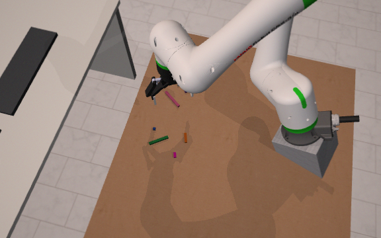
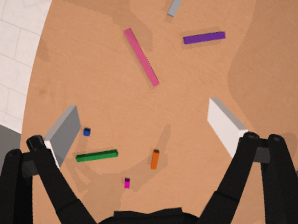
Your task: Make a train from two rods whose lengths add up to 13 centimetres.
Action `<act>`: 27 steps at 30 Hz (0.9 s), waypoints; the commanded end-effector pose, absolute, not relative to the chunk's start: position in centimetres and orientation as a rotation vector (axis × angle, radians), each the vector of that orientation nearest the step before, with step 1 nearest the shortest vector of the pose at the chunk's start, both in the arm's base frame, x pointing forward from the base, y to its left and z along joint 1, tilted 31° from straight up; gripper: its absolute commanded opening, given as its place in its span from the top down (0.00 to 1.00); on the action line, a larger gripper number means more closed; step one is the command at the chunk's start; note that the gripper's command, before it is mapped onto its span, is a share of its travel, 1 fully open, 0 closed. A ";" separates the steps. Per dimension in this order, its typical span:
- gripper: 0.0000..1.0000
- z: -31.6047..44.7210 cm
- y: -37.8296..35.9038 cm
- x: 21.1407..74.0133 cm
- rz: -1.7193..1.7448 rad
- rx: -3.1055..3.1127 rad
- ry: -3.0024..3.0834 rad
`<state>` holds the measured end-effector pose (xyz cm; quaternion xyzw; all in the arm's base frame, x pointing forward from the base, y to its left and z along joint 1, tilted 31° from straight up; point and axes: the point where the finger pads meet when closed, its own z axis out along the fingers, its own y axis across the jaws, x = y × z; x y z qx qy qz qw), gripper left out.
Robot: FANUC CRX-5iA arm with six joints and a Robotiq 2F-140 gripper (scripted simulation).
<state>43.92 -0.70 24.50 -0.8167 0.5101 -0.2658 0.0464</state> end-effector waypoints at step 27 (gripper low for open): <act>0.85 25.9 -4.5 45.3 -0.846 -2.871 1.004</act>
